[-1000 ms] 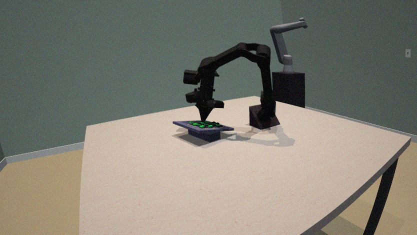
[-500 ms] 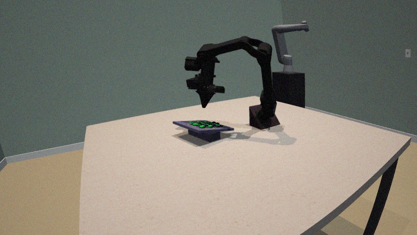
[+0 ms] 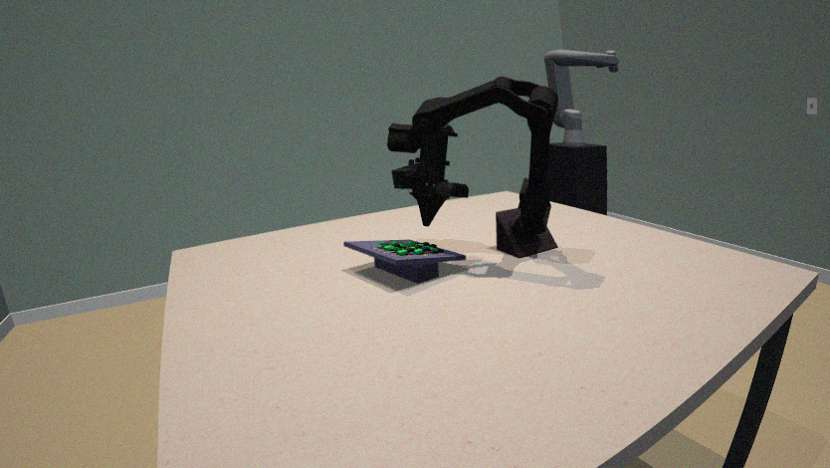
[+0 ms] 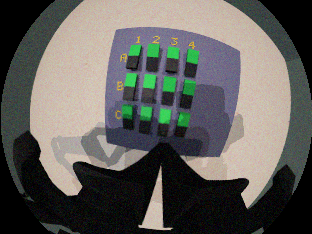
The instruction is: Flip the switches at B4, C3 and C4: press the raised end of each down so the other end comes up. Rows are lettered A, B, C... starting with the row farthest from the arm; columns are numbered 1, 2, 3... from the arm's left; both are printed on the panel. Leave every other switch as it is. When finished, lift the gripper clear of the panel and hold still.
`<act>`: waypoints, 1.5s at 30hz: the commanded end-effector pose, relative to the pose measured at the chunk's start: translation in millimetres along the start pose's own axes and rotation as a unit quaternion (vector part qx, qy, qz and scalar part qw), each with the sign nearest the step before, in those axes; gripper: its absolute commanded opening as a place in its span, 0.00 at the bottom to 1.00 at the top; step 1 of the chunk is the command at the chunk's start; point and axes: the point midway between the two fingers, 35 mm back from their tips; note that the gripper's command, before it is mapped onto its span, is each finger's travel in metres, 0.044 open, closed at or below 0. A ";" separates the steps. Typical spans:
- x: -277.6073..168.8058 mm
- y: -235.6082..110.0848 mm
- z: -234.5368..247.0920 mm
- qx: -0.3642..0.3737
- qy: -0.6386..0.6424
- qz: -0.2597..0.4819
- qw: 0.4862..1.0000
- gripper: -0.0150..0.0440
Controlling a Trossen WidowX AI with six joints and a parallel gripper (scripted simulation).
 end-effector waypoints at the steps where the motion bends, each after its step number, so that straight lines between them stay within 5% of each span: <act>1: -1.0 10.9 1.6 0.003 0.001 -0.007 1.000 0.25; 45: -1.1 35.6 1.9 0.003 0.000 -0.007 1.000 0.25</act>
Point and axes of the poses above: the point midway between the two fingers, 35 mm back from their tips, its own y axis out along the fingers, its own z axis across the jaws, x = y × z, and after that the axes turned 9 degrees about y, right-handed
